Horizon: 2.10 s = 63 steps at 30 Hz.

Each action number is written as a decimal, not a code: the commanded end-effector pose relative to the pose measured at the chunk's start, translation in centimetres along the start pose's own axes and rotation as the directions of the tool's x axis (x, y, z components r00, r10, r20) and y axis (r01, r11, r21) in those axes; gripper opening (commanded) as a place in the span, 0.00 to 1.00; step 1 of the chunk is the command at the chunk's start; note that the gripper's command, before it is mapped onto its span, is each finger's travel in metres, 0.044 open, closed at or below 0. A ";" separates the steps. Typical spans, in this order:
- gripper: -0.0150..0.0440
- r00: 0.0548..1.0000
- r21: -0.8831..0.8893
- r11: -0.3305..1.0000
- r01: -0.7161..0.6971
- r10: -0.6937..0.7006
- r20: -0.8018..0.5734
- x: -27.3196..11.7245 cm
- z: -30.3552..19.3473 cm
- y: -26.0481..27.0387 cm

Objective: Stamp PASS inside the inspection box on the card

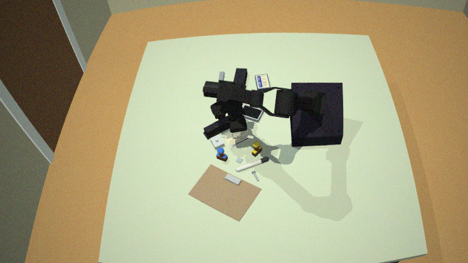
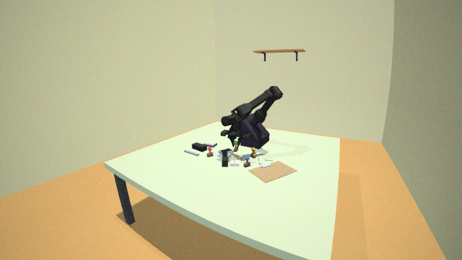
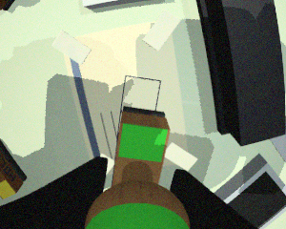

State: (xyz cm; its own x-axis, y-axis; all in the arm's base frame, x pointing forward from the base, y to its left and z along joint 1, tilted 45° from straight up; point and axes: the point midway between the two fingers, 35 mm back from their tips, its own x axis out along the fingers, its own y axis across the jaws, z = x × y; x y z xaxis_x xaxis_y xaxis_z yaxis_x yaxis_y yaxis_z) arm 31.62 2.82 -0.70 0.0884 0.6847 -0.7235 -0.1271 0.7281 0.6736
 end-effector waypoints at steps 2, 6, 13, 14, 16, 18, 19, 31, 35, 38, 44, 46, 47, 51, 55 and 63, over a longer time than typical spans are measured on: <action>0.25 1.000 -0.008 1.000 0.005 -0.005 0.004 -0.9 0.1 0.0; 0.25 1.000 -0.008 1.000 0.004 -0.004 0.004 -1.6 0.1 0.0; 0.25 1.000 -0.006 1.000 0.022 -0.022 0.005 -1.9 -1.2 -3.1; 0.25 1.000 -0.005 1.000 0.025 -0.025 0.005 -1.9 -1.5 -3.7; 0.25 1.000 -0.004 1.000 0.031 -0.031 0.005 -2.0 -2.2 -5.0; 0.25 0.999 -0.003 0.999 0.035 -0.035 0.004 -2.1 -2.9 -6.2; 0.25 0.999 -0.003 0.999 0.037 -0.037 0.004 -2.1 -3.3 -6.8; 0.25 0.999 -0.004 0.999 0.037 -0.037 -0.001 -2.2 -8.7 -12.7; 0.25 1.000 -0.006 1.000 0.028 -0.028 -0.001 -2.0 -10.8 -14.2; 0.25 1.000 -0.009 1.000 0.019 -0.019 0.000 -1.8 -12.4 -15.1; 0.25 1.000 -0.011 1.000 0.013 -0.013 0.001 -1.6 -13.2 -15.5; 0.25 1.000 -0.011 1.000 0.014 -0.014 0.001 -1.4 -13.1 -15.6; 0.25 1.000 -0.011 1.000 0.014 -0.014 0.001 -1.2 -13.1 -15.6; 0.25 1.000 -0.011 1.000 0.014 -0.014 0.001 -0.6 -13.1 -15.6; 0.25 1.000 -0.011 1.000 0.015 -0.015 0.001 0.1 -13.0 -15.6; 0.25 1.000 -0.011 1.000 0.015 -0.015 0.001 1.4 -13.0 -15.6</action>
State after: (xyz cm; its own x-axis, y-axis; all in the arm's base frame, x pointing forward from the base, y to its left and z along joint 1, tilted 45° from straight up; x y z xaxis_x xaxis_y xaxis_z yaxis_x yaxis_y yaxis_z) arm 20.99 -8.61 -13.86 0.0951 0.6680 -0.7381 -0.1425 0.7429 0.6540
